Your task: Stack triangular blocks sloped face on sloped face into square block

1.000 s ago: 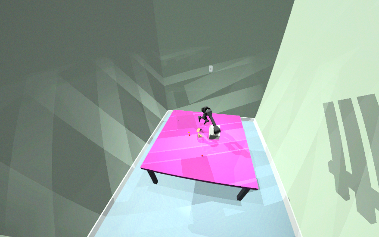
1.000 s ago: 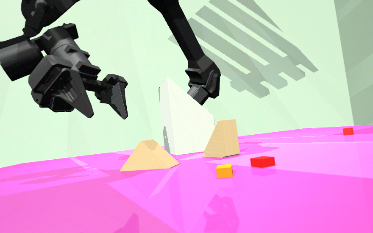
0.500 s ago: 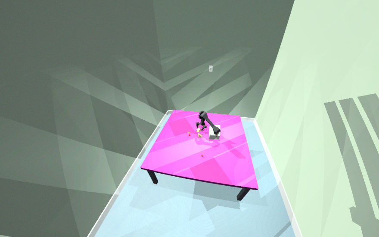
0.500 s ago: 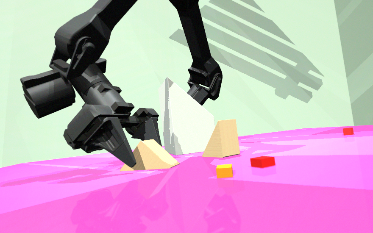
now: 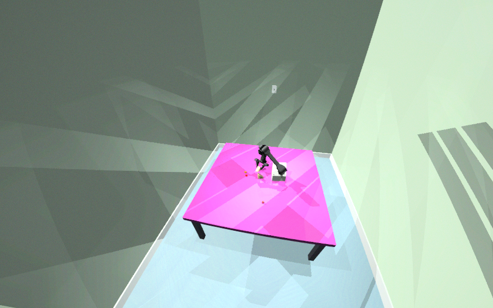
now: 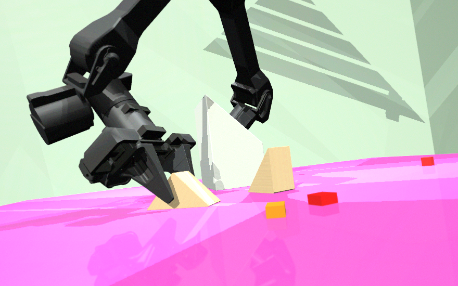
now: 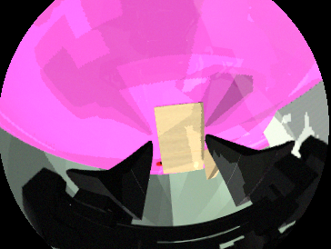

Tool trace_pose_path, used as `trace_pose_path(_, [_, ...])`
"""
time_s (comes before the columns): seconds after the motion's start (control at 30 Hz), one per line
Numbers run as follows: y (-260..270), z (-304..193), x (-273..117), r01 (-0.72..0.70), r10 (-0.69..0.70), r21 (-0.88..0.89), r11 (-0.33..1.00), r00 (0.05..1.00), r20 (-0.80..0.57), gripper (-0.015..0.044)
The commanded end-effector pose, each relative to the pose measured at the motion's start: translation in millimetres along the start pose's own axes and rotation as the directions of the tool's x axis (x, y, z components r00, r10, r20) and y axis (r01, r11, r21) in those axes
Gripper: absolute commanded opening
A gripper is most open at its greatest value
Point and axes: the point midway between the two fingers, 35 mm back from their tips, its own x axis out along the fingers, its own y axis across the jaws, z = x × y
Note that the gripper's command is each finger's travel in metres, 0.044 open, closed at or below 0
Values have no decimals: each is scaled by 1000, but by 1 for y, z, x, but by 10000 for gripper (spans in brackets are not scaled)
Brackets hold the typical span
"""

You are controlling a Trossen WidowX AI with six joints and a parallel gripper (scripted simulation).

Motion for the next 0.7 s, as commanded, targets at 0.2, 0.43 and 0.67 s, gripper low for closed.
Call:
trace_pose_path(0.2, [0, 0, 0, -1, 1, 0, 1000, 1000, 0, 125])
trace_pose_path(0.43, [1, -1, -2, -1, 1, 0, 1000, 1000, 0, 0])
trace_pose_path(0.67, [4, -18, -27, -3, 3, 1, 1000, 1000, 4, 0])
